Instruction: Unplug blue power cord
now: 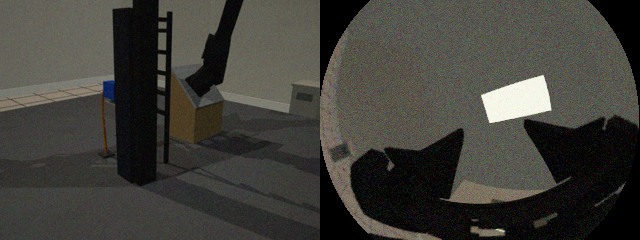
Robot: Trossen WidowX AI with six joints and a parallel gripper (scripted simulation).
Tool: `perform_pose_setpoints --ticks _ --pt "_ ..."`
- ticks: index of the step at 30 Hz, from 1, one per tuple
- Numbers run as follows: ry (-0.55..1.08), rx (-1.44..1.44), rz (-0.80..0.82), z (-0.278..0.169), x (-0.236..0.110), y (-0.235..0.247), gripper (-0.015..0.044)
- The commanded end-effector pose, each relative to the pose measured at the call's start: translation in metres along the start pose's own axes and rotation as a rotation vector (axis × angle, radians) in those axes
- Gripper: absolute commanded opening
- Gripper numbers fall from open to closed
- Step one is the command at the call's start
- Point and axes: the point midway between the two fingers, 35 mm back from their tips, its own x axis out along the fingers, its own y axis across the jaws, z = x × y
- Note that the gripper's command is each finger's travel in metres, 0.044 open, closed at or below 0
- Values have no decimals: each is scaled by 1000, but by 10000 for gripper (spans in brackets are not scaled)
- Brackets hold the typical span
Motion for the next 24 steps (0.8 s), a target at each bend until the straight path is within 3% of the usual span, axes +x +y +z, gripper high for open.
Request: perform_pose_setpoints --ticks 1,9,16,24 --pt "-6 -14 -7 2 0 -1 374" --pt "-235 -612 -379 92 -41 -50 164" --pt "-399 -1103 -824 176 -114 -62 160" --pt "-513 -1486 -1463 246 -227 -37 160"
